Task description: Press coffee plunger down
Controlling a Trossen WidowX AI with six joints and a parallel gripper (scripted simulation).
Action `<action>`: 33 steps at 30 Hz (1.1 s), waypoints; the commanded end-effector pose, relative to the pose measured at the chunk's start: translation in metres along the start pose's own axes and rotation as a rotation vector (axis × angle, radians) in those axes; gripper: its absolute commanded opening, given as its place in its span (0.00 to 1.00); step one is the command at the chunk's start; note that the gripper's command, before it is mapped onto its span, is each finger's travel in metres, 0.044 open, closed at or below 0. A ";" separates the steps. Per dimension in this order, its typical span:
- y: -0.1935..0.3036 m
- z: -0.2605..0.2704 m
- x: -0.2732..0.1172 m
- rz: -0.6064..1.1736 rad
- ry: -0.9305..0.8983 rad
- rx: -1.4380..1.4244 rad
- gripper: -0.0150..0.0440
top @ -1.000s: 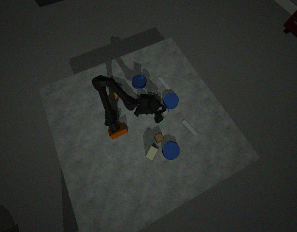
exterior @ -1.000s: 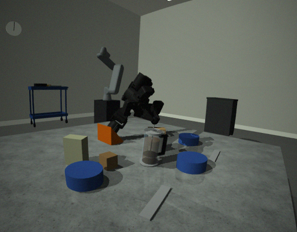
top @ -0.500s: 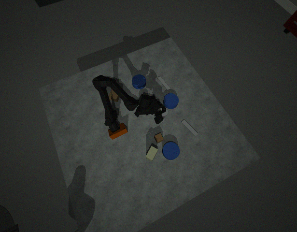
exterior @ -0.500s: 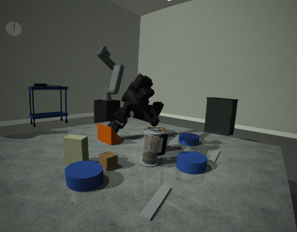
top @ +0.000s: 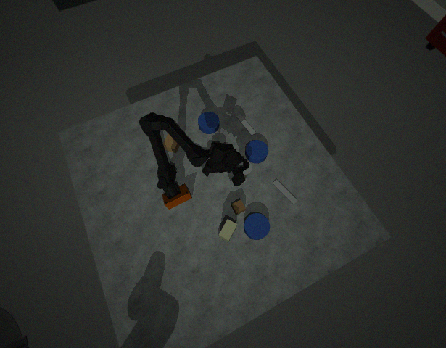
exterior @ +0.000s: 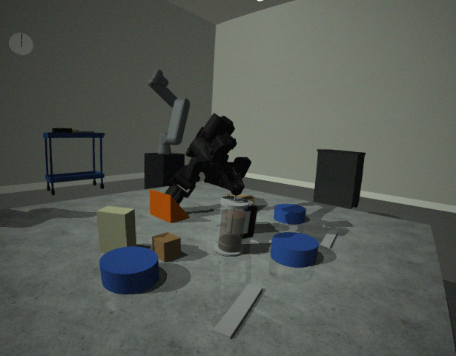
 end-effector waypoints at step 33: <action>0.000 -0.001 0.000 0.001 -0.001 0.002 1.00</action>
Point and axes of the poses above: the point midway between the two fingers, 35 mm back from their tips, its own x axis out along the fingers, its own z axis across the jaws, y = z × x, the point moved 7 cm from there along -x, back along the fingers, and after that the axes turned 5 degrees about x, right-handed, at the moved point
